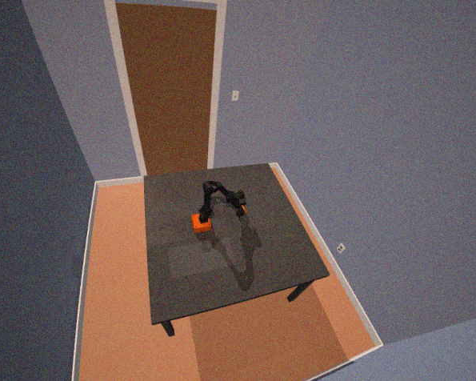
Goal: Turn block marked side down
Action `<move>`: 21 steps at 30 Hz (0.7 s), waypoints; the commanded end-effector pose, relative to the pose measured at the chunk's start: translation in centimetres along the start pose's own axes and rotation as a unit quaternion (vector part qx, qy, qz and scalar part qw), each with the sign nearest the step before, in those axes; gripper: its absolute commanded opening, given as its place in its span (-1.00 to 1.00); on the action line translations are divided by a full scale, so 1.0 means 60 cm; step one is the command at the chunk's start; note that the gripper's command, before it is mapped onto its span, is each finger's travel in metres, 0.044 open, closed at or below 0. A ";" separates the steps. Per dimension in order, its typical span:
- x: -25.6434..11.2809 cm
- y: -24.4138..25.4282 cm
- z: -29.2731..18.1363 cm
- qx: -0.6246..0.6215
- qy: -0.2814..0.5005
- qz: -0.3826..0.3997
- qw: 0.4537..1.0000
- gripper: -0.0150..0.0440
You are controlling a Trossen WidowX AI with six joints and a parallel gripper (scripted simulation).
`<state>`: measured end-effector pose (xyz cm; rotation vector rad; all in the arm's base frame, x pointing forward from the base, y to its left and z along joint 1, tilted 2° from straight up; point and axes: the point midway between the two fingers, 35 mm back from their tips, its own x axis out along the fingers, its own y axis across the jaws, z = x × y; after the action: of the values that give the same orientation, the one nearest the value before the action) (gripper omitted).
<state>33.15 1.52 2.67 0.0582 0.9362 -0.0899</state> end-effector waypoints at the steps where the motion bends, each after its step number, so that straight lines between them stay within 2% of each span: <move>1: 0.014 0.001 -0.003 -0.002 -0.022 -0.002 1.000 -0.49; 21: 0.043 0.002 -0.022 -0.003 -0.158 -0.002 0.988 -0.49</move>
<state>34.13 1.66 0.50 0.0442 0.6326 -0.0951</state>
